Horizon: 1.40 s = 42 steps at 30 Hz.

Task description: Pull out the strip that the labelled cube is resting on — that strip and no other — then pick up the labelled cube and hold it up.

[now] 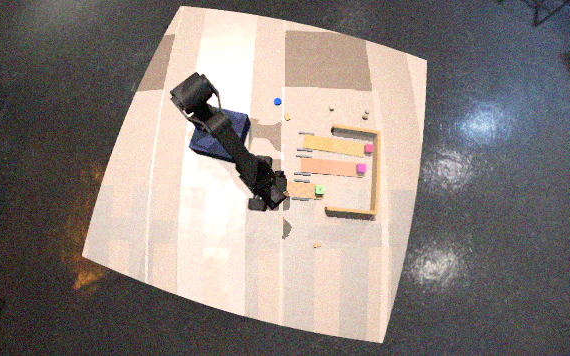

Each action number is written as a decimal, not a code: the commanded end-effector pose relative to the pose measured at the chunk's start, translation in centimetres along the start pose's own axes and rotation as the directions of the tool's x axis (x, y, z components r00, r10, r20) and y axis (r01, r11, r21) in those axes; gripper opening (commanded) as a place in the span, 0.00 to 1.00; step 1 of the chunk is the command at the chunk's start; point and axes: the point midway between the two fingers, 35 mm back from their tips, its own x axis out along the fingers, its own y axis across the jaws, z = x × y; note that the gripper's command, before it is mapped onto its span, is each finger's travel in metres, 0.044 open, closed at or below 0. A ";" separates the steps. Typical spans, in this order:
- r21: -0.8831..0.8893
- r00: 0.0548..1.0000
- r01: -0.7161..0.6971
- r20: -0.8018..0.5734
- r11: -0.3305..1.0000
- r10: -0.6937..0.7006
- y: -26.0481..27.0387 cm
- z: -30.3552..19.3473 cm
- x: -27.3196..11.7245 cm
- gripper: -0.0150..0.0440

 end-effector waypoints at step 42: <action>0.002 0.999 -0.019 -0.029 1.000 0.019 0.5 -2.7 0.5 0.25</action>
